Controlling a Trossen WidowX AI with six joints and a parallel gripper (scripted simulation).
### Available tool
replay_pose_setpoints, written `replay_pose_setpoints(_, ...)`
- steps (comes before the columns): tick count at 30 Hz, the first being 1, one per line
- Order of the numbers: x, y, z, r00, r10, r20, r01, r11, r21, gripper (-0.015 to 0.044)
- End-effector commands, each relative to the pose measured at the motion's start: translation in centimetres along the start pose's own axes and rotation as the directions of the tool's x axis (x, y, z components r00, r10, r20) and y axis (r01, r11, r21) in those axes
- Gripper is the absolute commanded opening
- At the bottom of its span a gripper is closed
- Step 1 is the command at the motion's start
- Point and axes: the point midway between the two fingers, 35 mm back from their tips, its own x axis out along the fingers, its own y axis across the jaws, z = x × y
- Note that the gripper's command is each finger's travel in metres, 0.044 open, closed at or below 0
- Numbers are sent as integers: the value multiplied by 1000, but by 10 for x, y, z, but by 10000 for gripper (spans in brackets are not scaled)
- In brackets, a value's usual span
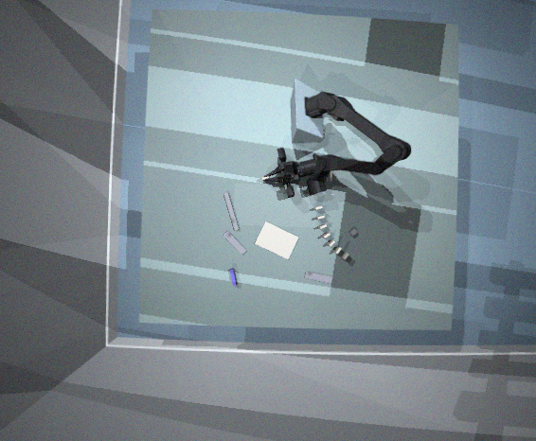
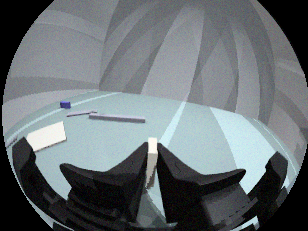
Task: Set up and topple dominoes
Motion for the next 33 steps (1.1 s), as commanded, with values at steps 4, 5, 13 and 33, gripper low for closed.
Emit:
replay_pose_setpoints(4,2,1,-1,1000,2,8,-2,1000,8,20)
replay_pose_setpoints(5,2,1,-1,1000,2,8,-2,1000,8,20)
replay_pose_setpoints(13,2,1,-1,1000,2,8,-2,1000,8,178)
replay_pose_setpoints(33,1,2,46,999,-23,-35,20,997,-81,440)
